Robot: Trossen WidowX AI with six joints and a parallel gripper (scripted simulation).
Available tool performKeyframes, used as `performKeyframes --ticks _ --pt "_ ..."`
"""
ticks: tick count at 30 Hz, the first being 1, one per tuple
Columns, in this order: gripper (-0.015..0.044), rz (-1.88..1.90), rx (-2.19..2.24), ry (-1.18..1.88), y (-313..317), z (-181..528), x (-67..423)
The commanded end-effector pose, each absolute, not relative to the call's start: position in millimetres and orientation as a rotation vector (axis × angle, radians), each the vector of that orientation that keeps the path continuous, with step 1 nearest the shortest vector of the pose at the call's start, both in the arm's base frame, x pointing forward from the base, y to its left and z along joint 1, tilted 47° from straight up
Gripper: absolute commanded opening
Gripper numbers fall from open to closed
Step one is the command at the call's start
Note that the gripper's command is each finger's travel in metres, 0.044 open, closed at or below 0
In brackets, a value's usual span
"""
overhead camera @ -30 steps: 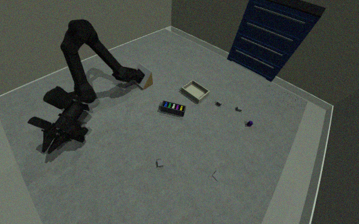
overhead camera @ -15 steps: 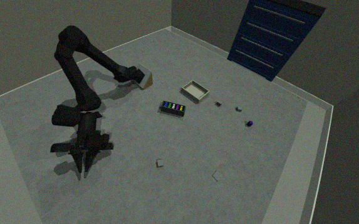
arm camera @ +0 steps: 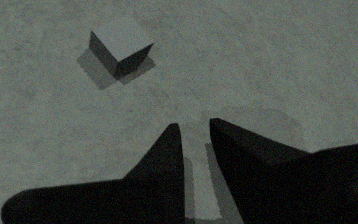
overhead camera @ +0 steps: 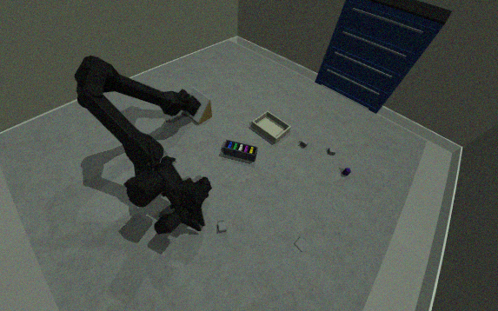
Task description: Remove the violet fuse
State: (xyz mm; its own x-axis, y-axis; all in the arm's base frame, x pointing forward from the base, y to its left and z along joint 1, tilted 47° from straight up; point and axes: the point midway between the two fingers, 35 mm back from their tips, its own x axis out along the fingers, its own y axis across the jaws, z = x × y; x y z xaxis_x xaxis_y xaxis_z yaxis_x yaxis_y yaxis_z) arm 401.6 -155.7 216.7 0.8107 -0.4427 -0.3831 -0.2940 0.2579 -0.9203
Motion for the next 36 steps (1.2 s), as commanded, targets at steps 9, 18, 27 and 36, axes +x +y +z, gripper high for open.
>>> performKeyframes --ticks 9,18,27,36 --pt "0.0074 0.375 -1.431 0.992 -49 119 409" --pt "0.0074 0.832 -1.744 1.342 42 65 354" --pt "0.0074 1.235 -2.218 1.589 82 49 304" --pt "0.0074 1.235 -2.218 1.589 80 47 305"
